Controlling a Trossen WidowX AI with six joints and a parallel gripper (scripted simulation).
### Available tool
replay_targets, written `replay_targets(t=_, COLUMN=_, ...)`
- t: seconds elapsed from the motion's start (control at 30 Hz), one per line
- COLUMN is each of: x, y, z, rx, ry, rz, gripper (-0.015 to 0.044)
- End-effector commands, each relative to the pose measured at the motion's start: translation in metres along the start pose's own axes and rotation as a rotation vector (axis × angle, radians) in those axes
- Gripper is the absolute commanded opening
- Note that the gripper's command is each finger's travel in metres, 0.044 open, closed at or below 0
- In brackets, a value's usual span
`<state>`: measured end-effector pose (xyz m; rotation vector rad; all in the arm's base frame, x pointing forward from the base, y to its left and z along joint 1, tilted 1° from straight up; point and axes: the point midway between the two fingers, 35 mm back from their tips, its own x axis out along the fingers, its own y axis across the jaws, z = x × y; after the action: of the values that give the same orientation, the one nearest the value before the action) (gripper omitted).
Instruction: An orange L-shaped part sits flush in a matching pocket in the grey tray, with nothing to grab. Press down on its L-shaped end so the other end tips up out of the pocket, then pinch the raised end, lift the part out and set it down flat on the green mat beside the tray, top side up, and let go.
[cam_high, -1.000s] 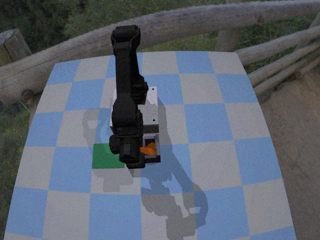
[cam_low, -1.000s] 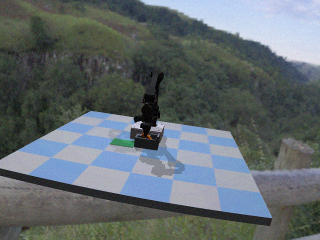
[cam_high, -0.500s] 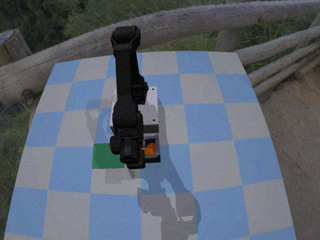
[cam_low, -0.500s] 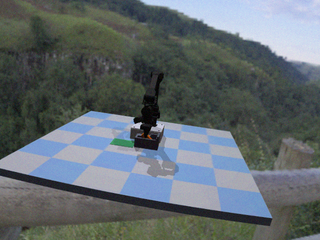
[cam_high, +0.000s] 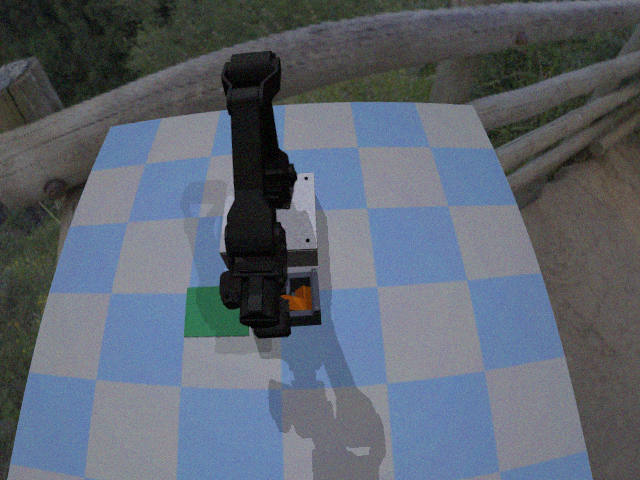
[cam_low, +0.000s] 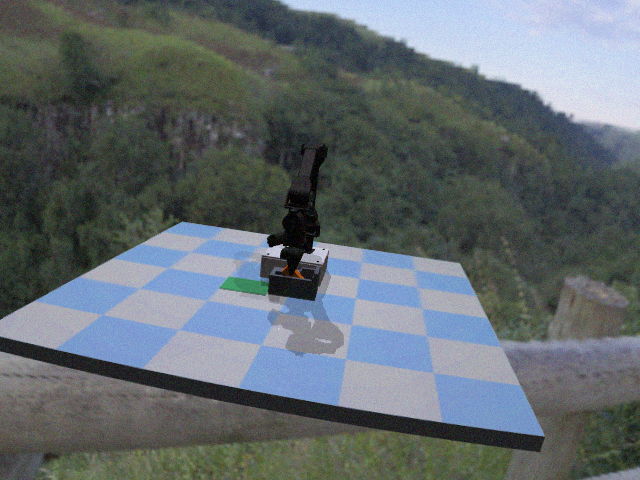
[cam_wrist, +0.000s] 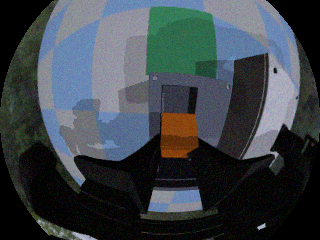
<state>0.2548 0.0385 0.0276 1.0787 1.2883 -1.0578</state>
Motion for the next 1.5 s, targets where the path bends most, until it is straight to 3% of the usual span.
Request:
replay_targets(t=0.0, x=-0.003, y=0.001, z=0.000, rx=0.000, ry=-0.001, rz=0.002, gripper=0.0000)
replay_targets(t=1.47, x=-0.070, y=0.000, z=0.000, rx=0.005, ry=-0.004, rz=0.000, gripper=0.0000)
